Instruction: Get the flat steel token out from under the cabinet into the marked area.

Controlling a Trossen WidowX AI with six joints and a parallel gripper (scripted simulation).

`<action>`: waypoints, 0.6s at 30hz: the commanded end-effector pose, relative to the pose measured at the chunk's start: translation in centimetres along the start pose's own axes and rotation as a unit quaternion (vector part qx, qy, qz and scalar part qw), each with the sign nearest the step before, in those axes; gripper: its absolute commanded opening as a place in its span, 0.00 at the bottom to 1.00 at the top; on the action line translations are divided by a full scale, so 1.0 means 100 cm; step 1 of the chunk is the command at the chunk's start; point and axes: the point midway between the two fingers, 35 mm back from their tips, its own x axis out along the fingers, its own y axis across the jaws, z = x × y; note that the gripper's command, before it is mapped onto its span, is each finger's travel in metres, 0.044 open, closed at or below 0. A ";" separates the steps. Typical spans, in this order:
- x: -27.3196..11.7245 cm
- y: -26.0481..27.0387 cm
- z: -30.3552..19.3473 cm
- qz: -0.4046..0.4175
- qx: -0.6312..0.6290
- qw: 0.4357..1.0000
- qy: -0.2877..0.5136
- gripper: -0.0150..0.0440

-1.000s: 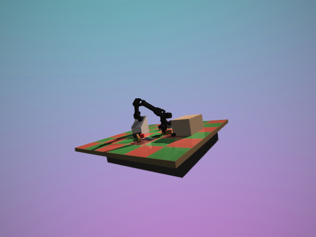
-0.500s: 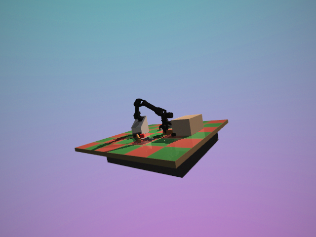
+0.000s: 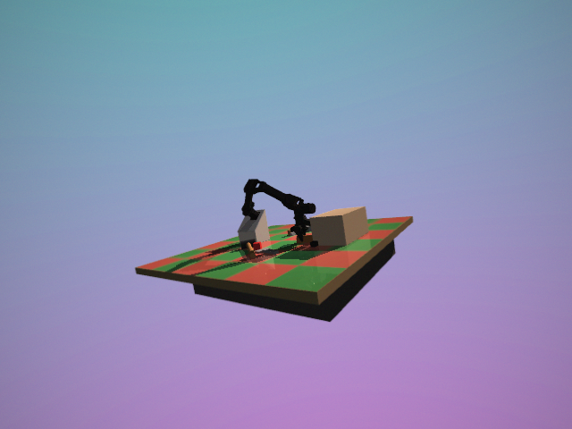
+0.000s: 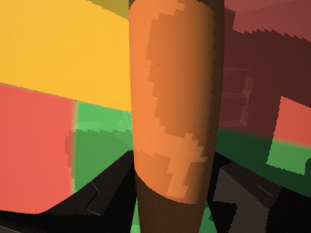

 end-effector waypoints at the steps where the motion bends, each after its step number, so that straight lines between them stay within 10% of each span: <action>1: 0.000 -0.002 0.008 0.000 0.007 1.000 -0.006 0.25; 18: 0.001 0.005 0.014 0.000 0.007 1.000 -0.006 0.25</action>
